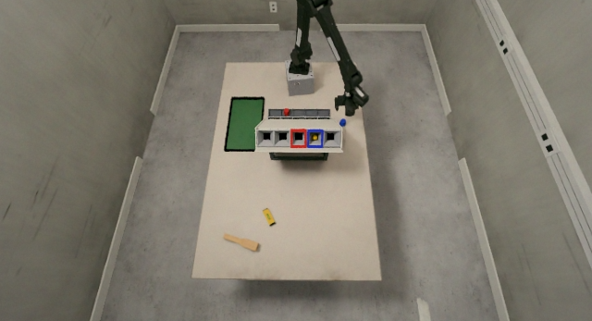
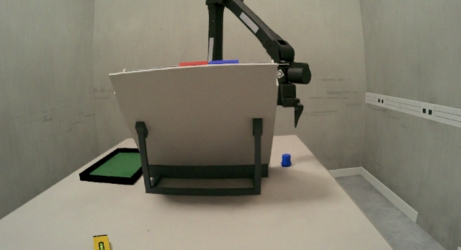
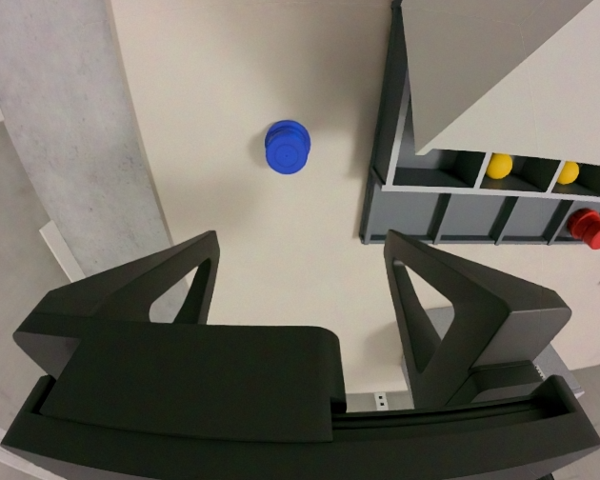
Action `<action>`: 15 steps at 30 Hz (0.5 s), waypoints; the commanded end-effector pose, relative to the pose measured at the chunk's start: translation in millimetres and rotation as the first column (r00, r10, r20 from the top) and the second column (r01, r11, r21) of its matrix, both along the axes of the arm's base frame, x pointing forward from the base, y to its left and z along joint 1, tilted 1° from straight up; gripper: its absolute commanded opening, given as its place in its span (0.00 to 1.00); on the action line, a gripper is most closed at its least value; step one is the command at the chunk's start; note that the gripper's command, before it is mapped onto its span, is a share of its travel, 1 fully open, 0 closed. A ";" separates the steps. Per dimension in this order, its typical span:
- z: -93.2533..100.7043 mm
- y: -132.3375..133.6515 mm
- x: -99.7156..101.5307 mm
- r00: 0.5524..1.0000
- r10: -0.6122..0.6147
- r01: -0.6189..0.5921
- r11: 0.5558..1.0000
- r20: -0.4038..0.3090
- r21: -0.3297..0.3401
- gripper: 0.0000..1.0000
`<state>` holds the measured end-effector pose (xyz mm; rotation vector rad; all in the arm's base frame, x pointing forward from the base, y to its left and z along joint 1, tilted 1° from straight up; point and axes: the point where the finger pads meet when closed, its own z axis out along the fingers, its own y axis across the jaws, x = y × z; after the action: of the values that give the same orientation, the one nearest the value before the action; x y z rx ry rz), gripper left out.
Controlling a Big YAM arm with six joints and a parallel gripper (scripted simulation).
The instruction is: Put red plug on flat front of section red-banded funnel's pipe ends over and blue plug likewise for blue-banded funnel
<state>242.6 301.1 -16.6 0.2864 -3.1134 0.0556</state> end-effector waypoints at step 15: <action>3.2 18.8 11.8 1.000 -0.001 0.000 1.000 0.010 0.011 0.87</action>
<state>243.2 301.8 -16.4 0.2864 -3.1131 0.0562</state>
